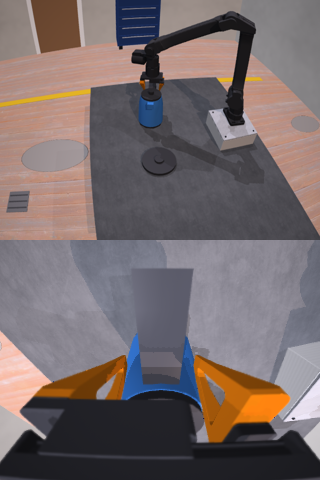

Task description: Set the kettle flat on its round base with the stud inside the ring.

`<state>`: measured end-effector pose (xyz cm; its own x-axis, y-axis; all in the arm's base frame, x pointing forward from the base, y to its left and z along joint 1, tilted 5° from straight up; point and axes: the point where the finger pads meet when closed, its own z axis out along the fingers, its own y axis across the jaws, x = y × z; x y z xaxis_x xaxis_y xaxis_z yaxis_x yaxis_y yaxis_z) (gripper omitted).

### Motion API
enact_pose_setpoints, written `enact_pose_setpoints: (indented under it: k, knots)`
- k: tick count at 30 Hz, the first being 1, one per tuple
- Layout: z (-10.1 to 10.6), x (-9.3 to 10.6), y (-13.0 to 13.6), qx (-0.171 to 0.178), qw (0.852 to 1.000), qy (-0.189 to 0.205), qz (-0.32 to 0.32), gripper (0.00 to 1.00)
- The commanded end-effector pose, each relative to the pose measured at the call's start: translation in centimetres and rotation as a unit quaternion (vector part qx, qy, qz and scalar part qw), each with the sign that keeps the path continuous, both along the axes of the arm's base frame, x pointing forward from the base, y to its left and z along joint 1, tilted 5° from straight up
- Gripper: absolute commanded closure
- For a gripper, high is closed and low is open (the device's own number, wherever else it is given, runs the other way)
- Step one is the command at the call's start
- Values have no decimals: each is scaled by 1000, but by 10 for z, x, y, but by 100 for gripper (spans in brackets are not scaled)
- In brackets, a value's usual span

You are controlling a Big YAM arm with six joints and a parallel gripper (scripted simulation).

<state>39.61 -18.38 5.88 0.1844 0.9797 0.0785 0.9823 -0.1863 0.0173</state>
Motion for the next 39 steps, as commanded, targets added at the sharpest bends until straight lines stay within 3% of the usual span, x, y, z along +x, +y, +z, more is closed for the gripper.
enact_pose_setpoints:
  k: [1,12,13,39]
  knots:
    - [-1,6,-1,-2,1000,-1,-5,26]
    - [-1,6,-1,-2,1000,-1,-5,26]
    - [-1,6,-1,-2,1000,-1,-5,100]
    - [-1,6,0,-2,1000,-1,-2,100]
